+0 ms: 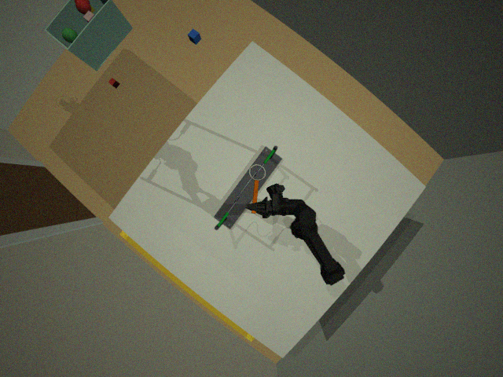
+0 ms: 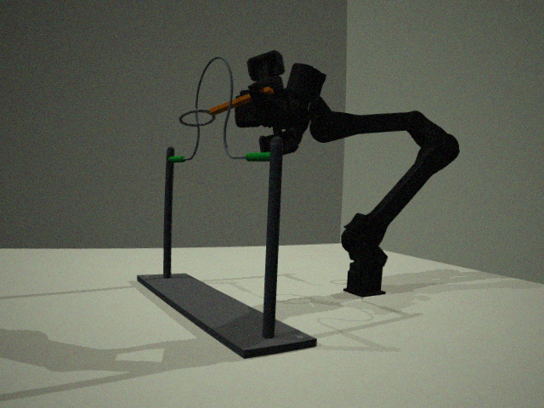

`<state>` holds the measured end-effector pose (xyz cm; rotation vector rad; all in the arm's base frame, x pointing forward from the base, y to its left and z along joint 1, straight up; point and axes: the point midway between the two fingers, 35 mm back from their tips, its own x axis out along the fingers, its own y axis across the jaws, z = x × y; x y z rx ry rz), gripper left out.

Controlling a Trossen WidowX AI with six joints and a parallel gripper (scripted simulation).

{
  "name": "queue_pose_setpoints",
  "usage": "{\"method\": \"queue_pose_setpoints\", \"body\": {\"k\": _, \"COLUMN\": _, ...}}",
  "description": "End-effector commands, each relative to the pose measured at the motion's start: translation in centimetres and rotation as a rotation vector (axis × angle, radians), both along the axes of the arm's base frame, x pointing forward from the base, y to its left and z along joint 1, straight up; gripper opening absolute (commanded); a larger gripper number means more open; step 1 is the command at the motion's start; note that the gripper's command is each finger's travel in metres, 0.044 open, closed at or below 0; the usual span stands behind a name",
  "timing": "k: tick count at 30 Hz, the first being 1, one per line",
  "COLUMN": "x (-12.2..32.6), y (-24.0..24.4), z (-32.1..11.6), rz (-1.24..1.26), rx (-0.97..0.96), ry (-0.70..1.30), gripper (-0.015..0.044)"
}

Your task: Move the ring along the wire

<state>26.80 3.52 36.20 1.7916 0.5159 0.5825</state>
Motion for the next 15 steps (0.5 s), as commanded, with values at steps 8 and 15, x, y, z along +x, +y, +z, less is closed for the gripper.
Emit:
{"method": "queue_pose_setpoints", "body": {"k": 8, "x": 0.05, "y": 0.07, "z": -0.04, "rz": 0.007, "rx": -0.130, "ry": 0.001, "gripper": -0.0150}}
{"method": "queue_pose_setpoints", "body": {"k": 15, "x": 0.05, "y": 0.12, "z": -0.32, "rz": 0.009, "rx": -0.222, "ry": 0.006, "gripper": -0.0150}}
